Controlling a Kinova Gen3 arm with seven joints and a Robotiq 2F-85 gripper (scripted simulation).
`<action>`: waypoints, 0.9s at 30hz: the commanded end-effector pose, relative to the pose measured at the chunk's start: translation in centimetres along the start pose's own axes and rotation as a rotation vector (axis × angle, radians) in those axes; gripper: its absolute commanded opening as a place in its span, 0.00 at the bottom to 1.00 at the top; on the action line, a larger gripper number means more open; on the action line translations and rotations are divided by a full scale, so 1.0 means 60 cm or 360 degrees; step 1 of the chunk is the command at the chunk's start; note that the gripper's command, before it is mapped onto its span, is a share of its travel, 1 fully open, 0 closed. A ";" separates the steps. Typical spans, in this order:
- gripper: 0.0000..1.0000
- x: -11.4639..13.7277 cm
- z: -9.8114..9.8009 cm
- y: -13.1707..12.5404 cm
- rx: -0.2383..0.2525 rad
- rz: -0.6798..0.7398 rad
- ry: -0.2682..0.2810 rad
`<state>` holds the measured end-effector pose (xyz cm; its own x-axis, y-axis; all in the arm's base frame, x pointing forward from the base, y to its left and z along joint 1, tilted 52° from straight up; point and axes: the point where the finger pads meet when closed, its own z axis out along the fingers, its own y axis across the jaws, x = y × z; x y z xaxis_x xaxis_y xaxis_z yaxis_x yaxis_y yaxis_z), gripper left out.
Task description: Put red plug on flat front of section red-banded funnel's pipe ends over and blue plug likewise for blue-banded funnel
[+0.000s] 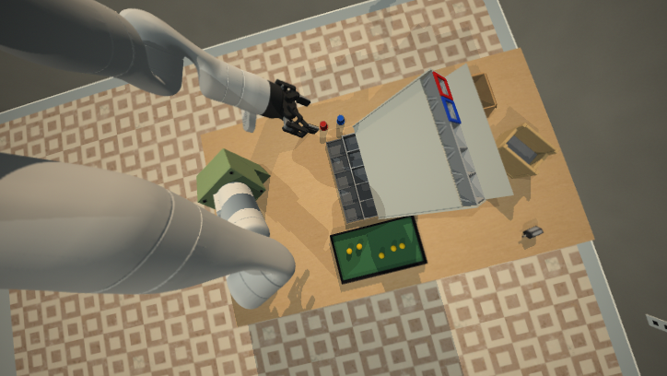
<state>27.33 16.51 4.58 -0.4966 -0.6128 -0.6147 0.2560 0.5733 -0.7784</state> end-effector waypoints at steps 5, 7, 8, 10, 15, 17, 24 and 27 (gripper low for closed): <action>1.00 -0.001 -0.001 0.000 -0.0002 0.0001 -0.0001; 1.00 -0.001 -0.001 0.000 -0.0002 0.0001 -0.0001; 1.00 -0.001 -0.001 0.000 -0.0002 0.0001 -0.0001; 1.00 -0.001 -0.001 0.000 -0.0002 0.0001 -0.0001; 1.00 -0.001 -0.001 0.000 -0.0002 0.0001 -0.0001; 1.00 -0.001 -0.001 0.000 -0.0002 0.0001 -0.0001; 1.00 -0.029 0.109 -0.126 -0.0002 0.0001 -0.0001; 1.00 -0.039 0.151 -0.174 -0.0002 0.0001 -0.0001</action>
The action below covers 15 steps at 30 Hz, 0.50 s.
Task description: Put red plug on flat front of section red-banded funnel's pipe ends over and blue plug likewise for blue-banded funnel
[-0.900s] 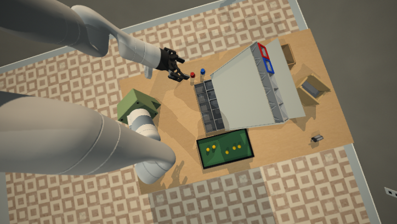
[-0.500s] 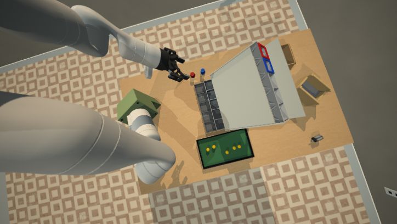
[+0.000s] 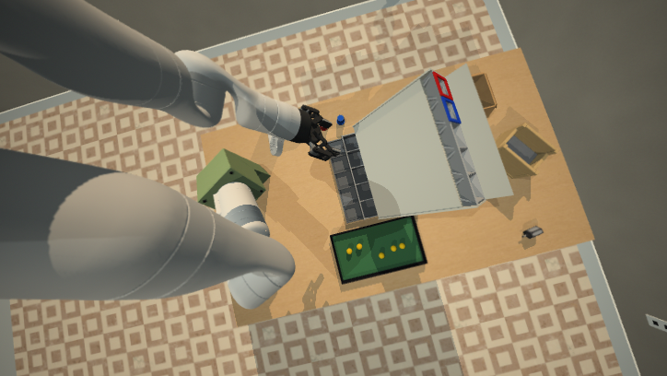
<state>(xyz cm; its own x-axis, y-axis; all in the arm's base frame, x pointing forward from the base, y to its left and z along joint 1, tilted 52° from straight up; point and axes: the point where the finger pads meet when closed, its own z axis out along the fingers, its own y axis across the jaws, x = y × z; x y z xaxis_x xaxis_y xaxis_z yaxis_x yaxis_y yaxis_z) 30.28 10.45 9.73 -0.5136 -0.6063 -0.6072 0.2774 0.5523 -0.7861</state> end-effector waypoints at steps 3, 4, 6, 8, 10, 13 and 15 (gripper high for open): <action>1.00 -0.037 0.108 -0.100 -0.0050 0.0012 -0.0030; 1.00 -0.037 0.108 -0.100 -0.0050 0.0012 -0.0030; 1.00 -0.037 0.108 -0.100 -0.0050 0.0012 -0.0030; 1.00 -0.045 0.137 -0.131 0.0025 -0.0005 0.0017; 1.00 -0.045 0.137 -0.131 0.0025 -0.0005 0.0017; 1.00 -0.045 0.137 -0.131 0.0025 -0.0005 0.0017; 1.00 -0.045 0.137 -0.131 0.0025 -0.0005 0.0017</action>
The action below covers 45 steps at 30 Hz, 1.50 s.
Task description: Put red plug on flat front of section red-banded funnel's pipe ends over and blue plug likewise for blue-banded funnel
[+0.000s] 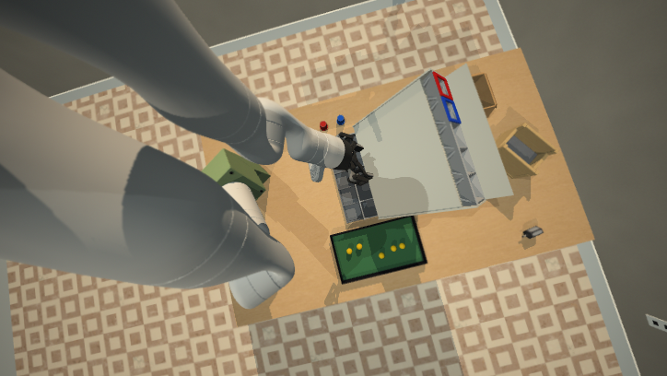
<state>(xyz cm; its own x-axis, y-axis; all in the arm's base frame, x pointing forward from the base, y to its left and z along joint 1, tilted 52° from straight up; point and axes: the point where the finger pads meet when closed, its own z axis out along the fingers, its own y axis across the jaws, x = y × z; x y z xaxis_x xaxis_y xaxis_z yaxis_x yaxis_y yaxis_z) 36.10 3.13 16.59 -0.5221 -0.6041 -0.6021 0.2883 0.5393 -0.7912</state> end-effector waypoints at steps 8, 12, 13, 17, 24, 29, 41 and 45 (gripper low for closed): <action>1.00 0.001 0.002 -0.001 -0.0002 0.0003 0.0003; 1.00 0.000 0.001 0.000 -0.0130 0.0069 0.0438; 1.00 0.000 0.001 0.000 -0.0136 0.0074 0.0453; 1.00 0.000 0.001 0.000 -0.0182 0.0101 0.0577; 1.00 0.000 0.001 0.000 -0.0222 0.0112 0.0759; 1.00 -0.001 0.003 0.001 -0.0309 0.0155 0.1003; 1.00 -0.001 0.003 0.001 -0.0310 0.0153 0.1058; 0.50 0.001 0.000 0.002 -0.0327 0.0168 0.1001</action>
